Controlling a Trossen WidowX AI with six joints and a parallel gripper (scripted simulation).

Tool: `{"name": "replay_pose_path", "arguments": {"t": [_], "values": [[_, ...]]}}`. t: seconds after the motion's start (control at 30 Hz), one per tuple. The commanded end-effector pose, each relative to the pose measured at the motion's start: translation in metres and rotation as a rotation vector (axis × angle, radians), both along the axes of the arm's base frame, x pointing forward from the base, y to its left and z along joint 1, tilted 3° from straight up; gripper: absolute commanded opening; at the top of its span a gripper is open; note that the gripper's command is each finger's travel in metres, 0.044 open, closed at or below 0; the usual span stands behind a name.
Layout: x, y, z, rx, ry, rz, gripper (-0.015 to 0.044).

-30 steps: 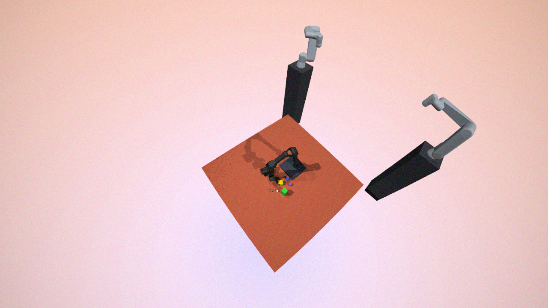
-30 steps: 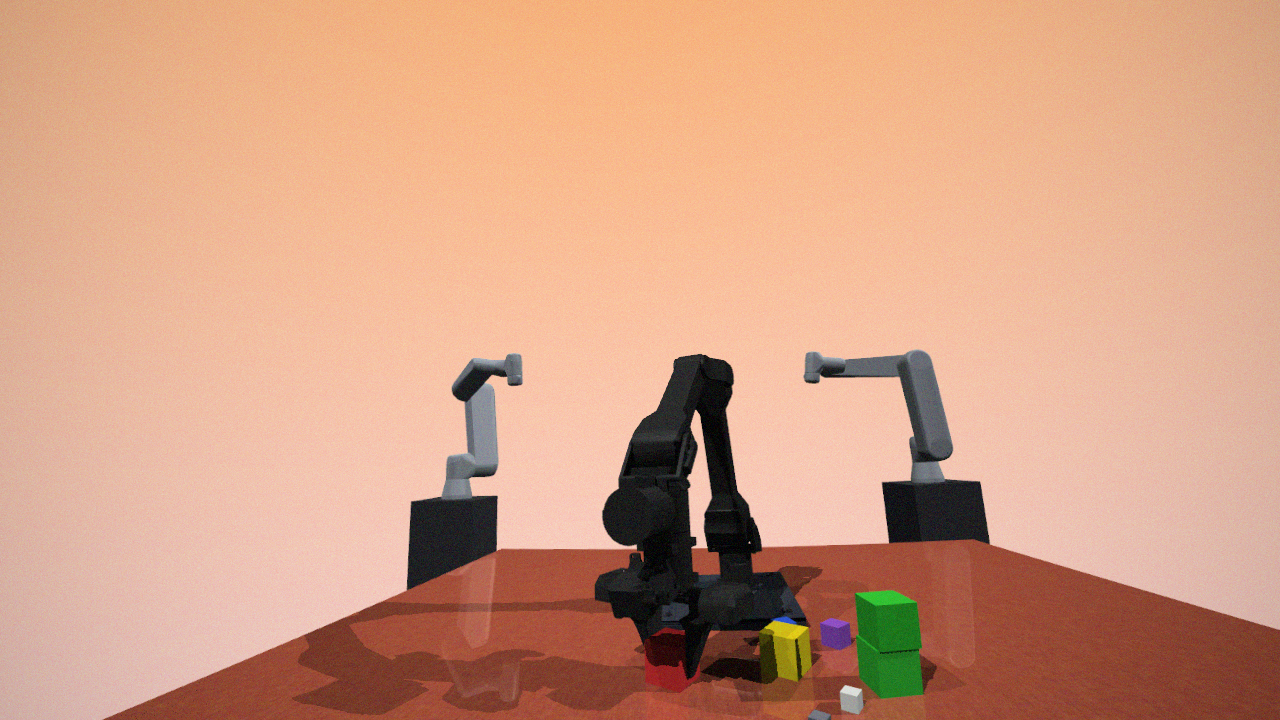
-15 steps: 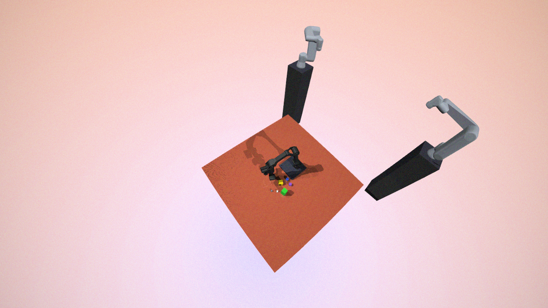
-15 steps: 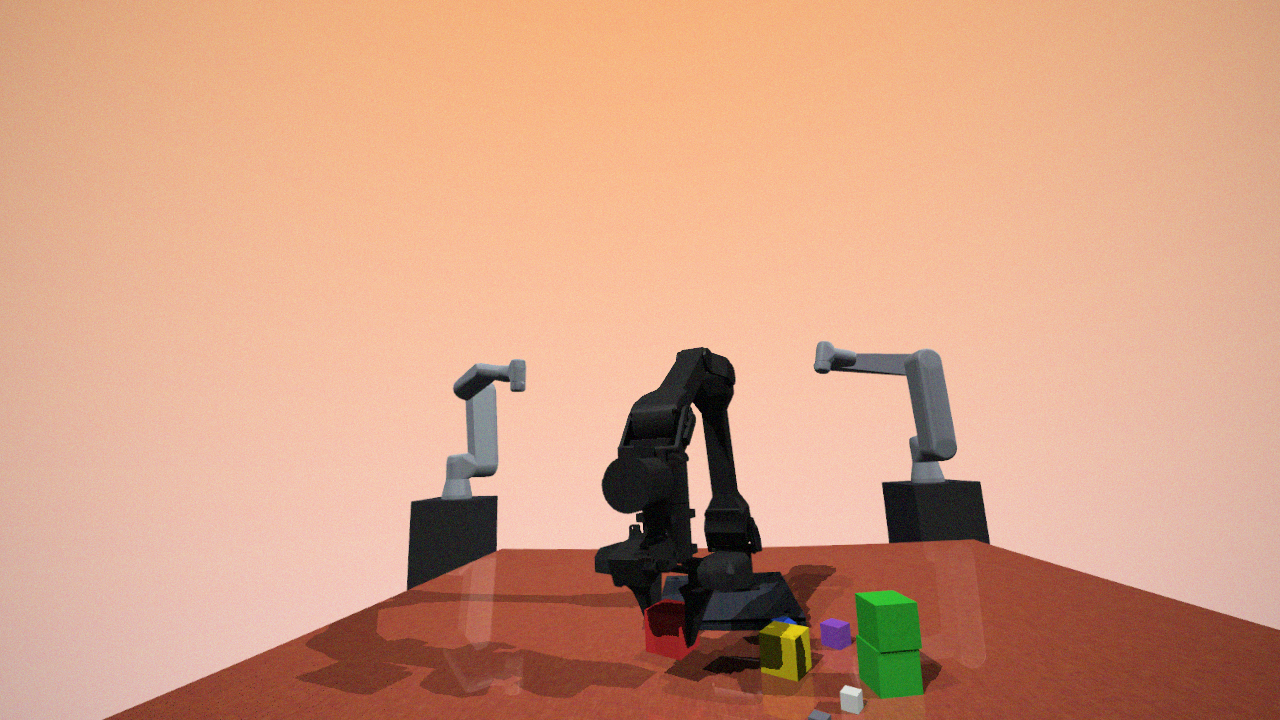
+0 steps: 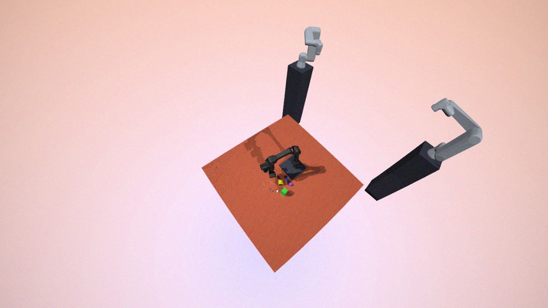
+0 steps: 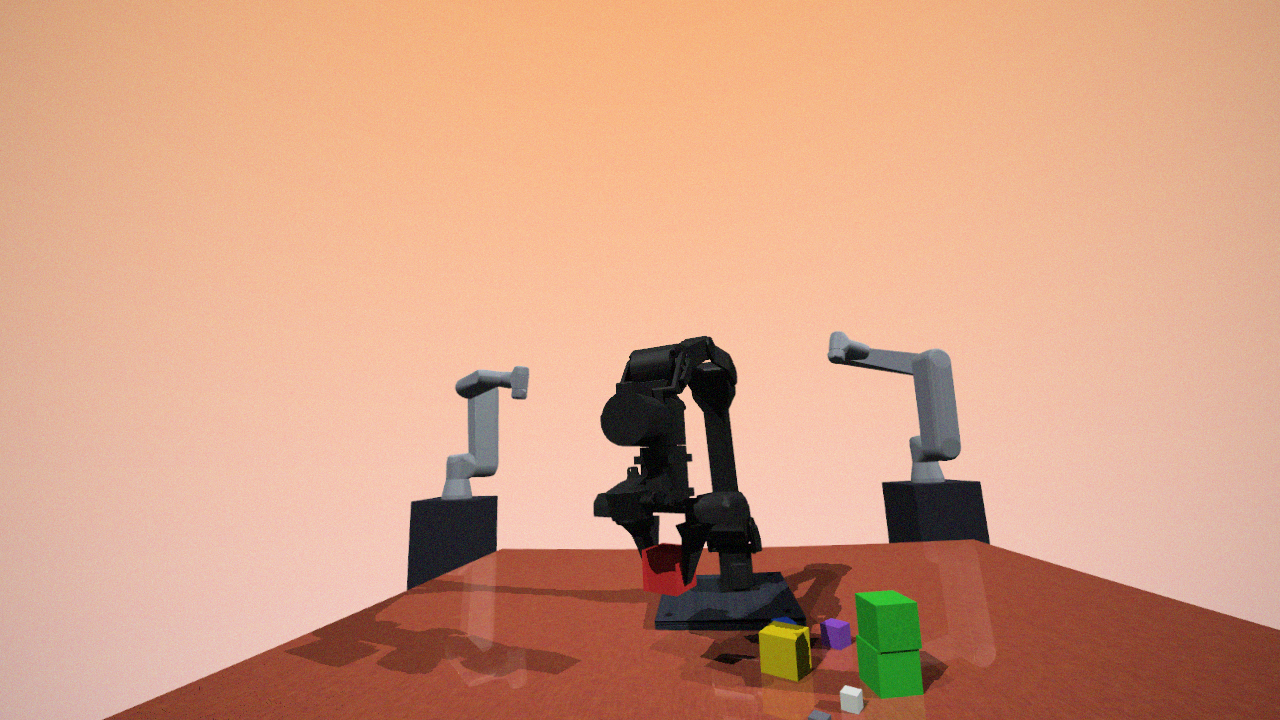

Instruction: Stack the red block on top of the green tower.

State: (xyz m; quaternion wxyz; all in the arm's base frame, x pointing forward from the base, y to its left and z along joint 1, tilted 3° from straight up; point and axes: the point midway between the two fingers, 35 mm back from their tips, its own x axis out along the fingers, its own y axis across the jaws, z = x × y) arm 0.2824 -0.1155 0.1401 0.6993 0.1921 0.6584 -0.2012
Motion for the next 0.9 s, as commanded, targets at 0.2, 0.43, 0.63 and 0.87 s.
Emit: {"name": "replay_pose_path", "arguments": {"t": [0.2,0.43,0.63,0.87], "values": [[-0.001,0.000,0.015,-0.004,-0.008,-0.001,0.0000],[0.004,0.011,0.019,-0.007,-0.015,0.001,0.0000],[0.017,0.041,0.019,0.003,-0.025,0.014,0.0000],[0.028,0.075,0.018,0.006,-0.022,0.015,0.0000]]}}
